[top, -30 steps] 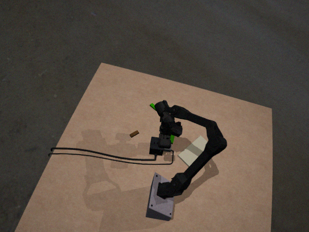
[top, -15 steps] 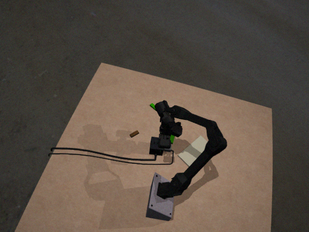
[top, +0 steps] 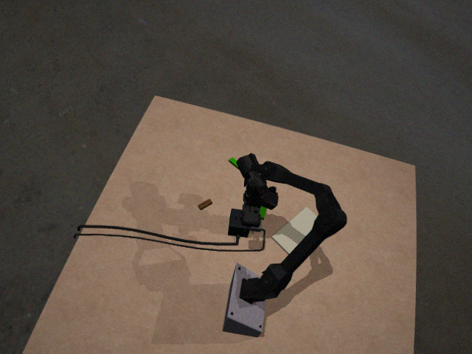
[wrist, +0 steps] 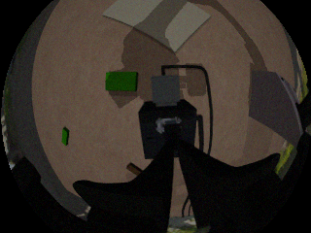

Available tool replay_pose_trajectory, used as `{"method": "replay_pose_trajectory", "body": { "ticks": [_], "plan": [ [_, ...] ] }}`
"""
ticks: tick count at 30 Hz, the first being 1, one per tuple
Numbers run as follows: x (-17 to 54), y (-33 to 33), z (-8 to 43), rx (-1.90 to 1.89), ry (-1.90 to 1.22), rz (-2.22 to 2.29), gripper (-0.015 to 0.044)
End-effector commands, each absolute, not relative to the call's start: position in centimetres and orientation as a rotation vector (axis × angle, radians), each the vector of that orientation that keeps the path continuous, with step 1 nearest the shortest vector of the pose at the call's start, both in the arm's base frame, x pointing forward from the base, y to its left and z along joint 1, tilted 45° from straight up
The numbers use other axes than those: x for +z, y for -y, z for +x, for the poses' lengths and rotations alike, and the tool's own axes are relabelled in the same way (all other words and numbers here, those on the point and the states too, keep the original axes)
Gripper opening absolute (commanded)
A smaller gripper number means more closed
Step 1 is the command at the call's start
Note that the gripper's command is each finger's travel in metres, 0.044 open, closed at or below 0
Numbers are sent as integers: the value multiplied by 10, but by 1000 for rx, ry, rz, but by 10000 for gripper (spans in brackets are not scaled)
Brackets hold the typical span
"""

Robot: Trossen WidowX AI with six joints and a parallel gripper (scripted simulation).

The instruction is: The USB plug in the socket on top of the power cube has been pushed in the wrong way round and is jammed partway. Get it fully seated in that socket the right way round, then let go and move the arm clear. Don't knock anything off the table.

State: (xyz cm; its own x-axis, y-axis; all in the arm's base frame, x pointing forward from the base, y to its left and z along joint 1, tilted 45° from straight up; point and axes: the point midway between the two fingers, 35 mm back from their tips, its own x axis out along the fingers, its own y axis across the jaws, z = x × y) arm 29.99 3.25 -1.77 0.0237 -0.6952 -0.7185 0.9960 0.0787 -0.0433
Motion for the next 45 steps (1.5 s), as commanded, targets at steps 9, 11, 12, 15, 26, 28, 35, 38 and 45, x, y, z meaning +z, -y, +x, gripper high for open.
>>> {"method": "replay_pose_trajectory", "body": {
  "ticks": [9, 11, 12, 15, 26, 28, 35, 38, 45],
  "plan": [
    [-19, -33, 300, -1417, -686, 575, 0],
    [-19, -33, 300, -1417, -686, 576, 0],
    [-19, -33, 300, -1417, -687, 577, 0],
    [-20, -33, 300, -1417, -688, 579, 0],
    [-21, -32, 300, -1416, -692, 587, 0],
    [-21, -32, 300, -1416, -693, 588, 0],
    [-22, -32, 300, -1415, -696, 593, 0],
    [-23, -32, 300, -1415, -697, 595, 0],
    [-24, -31, 301, -1414, -700, 600, 0]
  ]
}}
